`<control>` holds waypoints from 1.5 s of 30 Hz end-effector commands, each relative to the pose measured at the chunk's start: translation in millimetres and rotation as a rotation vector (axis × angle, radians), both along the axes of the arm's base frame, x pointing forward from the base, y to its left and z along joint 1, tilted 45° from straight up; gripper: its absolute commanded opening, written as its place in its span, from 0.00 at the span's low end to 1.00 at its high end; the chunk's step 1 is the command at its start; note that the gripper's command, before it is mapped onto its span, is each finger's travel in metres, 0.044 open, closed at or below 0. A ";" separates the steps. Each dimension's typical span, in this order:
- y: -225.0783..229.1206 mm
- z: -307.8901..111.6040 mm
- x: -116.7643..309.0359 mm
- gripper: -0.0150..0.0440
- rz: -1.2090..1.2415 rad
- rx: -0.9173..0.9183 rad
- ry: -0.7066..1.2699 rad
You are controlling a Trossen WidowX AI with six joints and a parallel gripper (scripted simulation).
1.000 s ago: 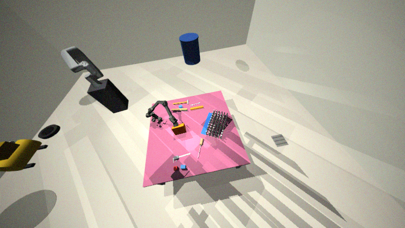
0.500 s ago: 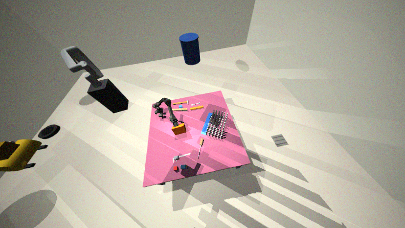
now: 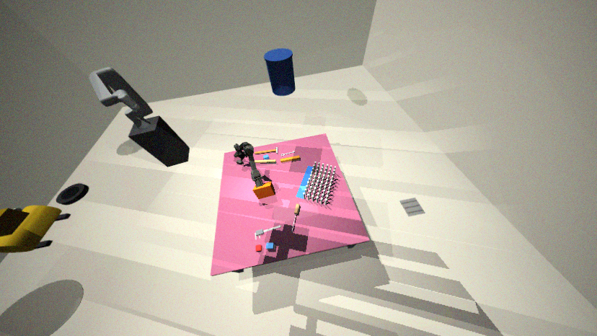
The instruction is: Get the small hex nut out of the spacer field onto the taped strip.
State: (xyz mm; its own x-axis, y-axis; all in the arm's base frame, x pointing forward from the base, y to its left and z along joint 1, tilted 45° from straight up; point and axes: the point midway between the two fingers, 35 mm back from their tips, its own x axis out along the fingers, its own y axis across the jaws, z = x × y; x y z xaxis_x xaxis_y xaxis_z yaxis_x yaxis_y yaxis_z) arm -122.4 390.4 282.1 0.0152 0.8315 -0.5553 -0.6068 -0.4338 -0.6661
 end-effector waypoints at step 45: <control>-50.2 78.0 388.9 1.00 -0.841 0.686 0.497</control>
